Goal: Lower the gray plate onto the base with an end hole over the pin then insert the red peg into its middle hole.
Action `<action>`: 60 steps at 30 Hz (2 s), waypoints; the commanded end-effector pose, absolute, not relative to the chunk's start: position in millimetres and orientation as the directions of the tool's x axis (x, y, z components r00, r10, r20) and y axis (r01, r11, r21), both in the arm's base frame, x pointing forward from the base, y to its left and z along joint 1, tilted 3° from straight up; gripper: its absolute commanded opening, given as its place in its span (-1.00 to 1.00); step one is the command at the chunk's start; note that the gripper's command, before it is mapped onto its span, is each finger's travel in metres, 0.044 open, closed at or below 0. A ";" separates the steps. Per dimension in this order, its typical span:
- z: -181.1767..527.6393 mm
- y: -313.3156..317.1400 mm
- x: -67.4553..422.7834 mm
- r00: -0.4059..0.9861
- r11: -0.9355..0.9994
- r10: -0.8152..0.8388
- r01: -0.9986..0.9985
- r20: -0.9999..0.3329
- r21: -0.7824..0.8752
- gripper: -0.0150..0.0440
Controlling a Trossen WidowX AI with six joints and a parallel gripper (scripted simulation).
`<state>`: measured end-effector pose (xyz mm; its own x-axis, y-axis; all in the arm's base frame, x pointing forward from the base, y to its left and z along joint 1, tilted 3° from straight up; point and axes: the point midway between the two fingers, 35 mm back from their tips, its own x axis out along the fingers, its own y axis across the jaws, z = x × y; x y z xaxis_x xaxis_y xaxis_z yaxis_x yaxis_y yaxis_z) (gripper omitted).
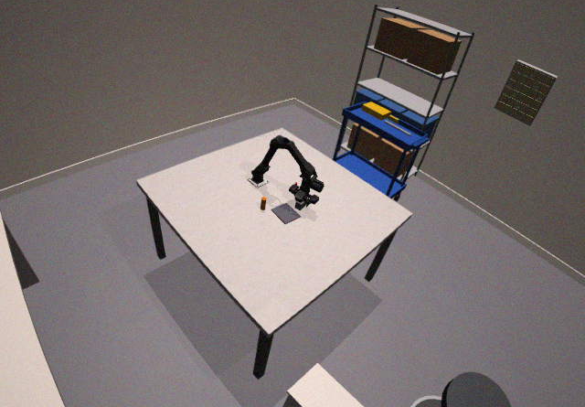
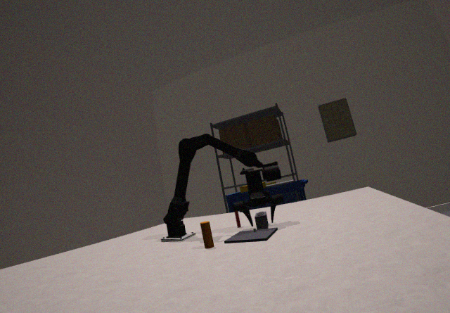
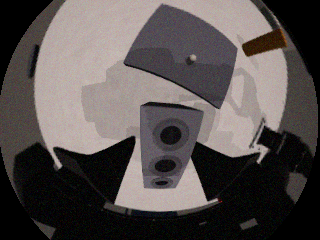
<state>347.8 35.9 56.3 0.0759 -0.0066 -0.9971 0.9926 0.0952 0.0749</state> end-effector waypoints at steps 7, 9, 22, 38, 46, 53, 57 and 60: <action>55.8 35.4 347.9 0.076 0.096 -0.009 0.993 -0.997 0.075 -0.14; 55.8 35.4 347.9 0.076 0.096 -0.009 0.993 -0.997 0.075 -0.18; 69.1 32.9 358.9 0.148 0.106 -0.021 0.984 -0.989 0.145 -0.49; 113.4 35.9 360.2 0.128 0.103 -0.017 0.987 -0.992 0.126 -0.49; 137.8 37.3 357.0 0.112 0.101 -0.015 0.989 -0.994 0.110 -0.49; 159.2 38.3 352.2 0.098 0.099 -0.012 0.990 -0.995 0.097 -0.49; 171.4 38.7 348.6 0.090 0.098 -0.011 0.991 -0.996 0.089 -0.49; 180.5 39.0 345.6 0.084 0.097 -0.010 0.992 -0.996 0.083 -0.49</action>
